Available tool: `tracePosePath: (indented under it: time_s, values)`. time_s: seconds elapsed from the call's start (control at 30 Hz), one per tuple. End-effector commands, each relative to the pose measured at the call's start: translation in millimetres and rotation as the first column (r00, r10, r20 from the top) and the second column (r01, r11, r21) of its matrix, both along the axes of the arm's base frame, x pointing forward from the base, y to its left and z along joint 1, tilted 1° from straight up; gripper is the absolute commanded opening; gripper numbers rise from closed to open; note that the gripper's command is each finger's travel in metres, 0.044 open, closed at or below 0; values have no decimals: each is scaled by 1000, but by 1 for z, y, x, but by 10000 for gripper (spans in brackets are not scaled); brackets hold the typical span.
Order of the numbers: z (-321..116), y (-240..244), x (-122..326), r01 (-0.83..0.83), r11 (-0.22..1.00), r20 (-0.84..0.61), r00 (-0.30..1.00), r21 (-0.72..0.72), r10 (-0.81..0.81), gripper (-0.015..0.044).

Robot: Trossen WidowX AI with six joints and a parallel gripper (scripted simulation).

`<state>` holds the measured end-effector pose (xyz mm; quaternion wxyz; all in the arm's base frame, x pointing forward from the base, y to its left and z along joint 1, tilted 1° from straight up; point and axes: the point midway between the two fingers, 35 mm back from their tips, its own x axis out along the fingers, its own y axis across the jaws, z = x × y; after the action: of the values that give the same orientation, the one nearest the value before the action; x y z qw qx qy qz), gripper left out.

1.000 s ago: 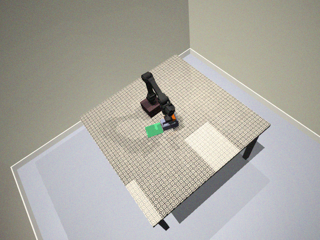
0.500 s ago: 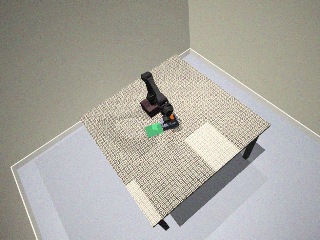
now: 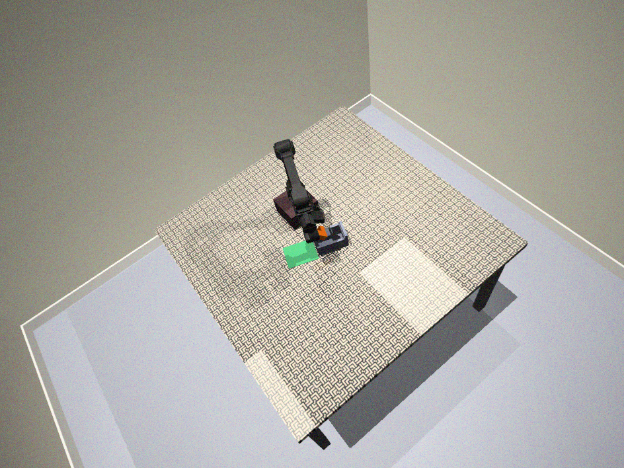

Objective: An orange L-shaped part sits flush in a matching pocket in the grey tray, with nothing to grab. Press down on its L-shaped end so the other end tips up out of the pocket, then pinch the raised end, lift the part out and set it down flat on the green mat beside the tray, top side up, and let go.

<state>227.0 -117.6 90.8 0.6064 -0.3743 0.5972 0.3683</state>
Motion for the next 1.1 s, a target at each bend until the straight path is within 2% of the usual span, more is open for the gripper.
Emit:
tracePosePath:
  time_s: [0.0, 0.67, 1.07]
  values:
    - [-1, -10, -7, -5, 1000, -3, 1000, 2, 5, 0]
    - [-2, -75, -51, -5, 1000, -7, 1000, -5, 5, 0]
    - [-13, -77, -53, -5, 1000, -7, 1000, -5, 5, 0]
